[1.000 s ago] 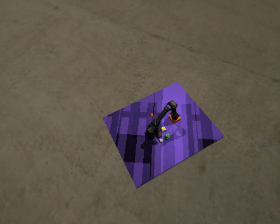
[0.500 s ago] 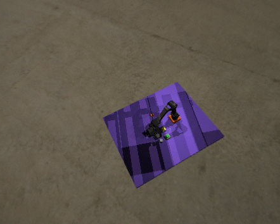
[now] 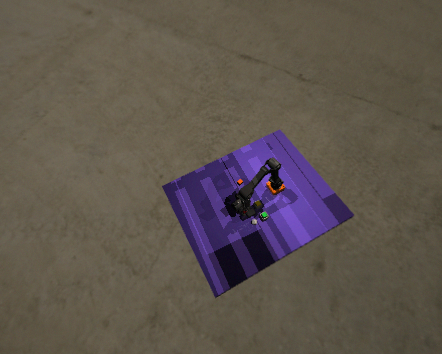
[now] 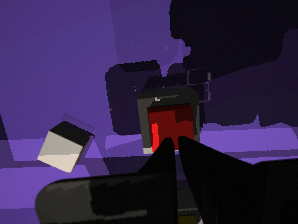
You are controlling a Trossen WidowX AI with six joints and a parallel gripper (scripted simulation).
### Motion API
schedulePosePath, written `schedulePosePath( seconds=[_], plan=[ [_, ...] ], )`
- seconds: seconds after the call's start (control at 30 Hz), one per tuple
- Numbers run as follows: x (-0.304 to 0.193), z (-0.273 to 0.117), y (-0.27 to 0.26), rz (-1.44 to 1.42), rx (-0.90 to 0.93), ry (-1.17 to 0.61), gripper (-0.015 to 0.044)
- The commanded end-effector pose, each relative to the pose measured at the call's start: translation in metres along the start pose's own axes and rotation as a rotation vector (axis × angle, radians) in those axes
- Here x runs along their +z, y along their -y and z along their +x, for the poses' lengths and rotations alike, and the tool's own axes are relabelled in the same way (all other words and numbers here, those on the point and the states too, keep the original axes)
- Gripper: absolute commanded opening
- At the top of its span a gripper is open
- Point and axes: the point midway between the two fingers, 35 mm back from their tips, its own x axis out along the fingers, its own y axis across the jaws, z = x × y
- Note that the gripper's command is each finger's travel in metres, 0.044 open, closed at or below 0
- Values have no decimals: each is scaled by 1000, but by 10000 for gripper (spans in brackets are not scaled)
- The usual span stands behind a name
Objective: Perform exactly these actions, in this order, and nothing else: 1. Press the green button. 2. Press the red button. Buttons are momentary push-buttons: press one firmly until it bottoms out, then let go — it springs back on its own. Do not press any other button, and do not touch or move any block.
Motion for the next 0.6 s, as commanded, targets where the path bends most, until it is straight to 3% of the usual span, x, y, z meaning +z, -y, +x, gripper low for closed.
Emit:
schedulePosePath(
  seconds=[0.0,0.33,0.43,0.57],
  plan=[
    [0,-7,-2,-4,-4,0,46],
    [-48,-60,-126,-4,9,-6,309],
    [-61,-68,-143,-4,11,-7,387],
    [-61,-68,-143,-4,11,-7,400]
  ],
)
